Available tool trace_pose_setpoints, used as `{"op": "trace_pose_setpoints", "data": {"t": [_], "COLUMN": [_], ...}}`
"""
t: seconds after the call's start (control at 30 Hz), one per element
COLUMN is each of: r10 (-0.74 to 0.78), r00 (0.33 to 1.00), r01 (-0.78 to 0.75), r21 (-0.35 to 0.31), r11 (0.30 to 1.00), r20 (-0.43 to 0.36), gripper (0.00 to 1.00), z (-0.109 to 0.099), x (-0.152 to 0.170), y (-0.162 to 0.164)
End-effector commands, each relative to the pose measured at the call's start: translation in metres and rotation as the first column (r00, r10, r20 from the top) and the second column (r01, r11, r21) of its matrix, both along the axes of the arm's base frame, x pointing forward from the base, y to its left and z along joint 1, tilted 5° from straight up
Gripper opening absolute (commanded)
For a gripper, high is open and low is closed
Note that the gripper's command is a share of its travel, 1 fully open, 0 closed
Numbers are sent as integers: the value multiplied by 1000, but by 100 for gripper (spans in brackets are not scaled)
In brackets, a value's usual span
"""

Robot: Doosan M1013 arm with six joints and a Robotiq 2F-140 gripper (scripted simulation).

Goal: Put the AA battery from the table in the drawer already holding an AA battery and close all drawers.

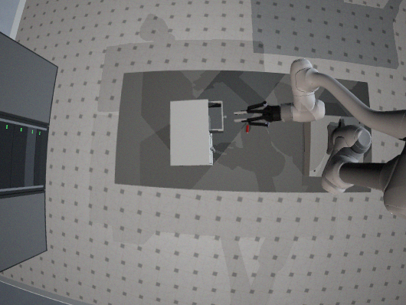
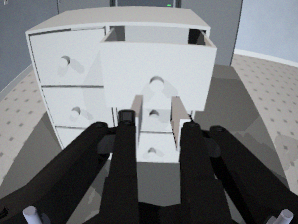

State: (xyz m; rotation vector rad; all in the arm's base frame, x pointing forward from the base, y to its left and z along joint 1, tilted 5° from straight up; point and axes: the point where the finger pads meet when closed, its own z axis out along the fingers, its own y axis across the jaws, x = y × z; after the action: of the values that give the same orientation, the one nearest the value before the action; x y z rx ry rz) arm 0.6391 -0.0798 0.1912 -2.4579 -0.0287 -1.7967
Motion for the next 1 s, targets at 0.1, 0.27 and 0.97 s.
{"op": "trace_pose_setpoints", "data": {"t": [0.1, 0.27, 0.97], "r10": [0, 0, 4], "r00": [1000, 1000, 999], "r01": [0, 0, -4], "r21": [0, 0, -3], "r11": [1000, 1000, 1000], "r20": [0, 0, -53], "gripper": [20, 20, 20], "z": [8, 15, 21], "x": [-22, -43, -52], "y": [-2, -4, -5]}}
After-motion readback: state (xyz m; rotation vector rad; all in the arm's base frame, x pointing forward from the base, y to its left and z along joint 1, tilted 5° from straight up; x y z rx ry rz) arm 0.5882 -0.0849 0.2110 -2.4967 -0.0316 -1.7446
